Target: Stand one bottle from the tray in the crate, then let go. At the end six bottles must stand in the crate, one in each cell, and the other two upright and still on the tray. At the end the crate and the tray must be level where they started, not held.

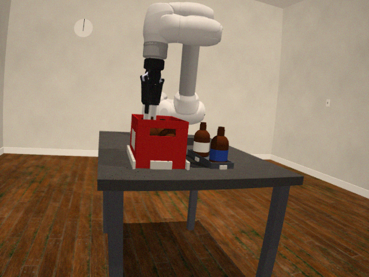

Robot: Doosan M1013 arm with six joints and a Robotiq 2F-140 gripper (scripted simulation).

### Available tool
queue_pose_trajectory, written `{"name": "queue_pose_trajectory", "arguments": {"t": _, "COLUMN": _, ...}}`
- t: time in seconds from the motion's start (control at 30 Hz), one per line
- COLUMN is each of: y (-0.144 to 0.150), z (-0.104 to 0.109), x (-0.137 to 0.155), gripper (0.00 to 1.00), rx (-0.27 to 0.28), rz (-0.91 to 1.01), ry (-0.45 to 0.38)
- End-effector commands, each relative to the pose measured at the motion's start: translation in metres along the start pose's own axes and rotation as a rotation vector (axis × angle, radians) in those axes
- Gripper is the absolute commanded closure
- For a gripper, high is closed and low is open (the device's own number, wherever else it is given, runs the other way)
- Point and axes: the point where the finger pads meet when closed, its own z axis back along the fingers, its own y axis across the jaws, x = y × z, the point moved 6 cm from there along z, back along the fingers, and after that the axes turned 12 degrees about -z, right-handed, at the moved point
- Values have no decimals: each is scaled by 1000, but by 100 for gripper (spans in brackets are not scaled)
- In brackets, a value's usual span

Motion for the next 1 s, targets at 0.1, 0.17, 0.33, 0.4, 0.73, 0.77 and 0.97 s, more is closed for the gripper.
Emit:
{"name": "queue_pose_trajectory", "arguments": {"t": 0.1, "y": 0, "z": 0, "x": 0, "gripper": 100, "rx": 0, "rz": 0, "ry": 0}}
{"name": "queue_pose_trajectory", "arguments": {"t": 0.17, "y": 0, "z": 0, "x": 0, "gripper": 100, "rx": 0, "rz": 0, "ry": 0}}
{"name": "queue_pose_trajectory", "arguments": {"t": 0.33, "y": 0, "z": -1, "x": 0, "gripper": 100, "rx": 0, "rz": 0, "ry": 0}}
{"name": "queue_pose_trajectory", "arguments": {"t": 0.4, "y": 0, "z": -2, "x": 0, "gripper": 100, "rx": 0, "rz": 0, "ry": 0}}
{"name": "queue_pose_trajectory", "arguments": {"t": 0.73, "y": 0, "z": -5, "x": 0, "gripper": 100, "rx": 0, "rz": 0, "ry": 0}}
{"name": "queue_pose_trajectory", "arguments": {"t": 0.77, "y": 0, "z": -5, "x": 0, "gripper": 100, "rx": 0, "rz": 0, "ry": 0}}
{"name": "queue_pose_trajectory", "arguments": {"t": 0.97, "y": 0, "z": -8, "x": 0, "gripper": 100, "rx": 0, "rz": 0, "ry": 0}}
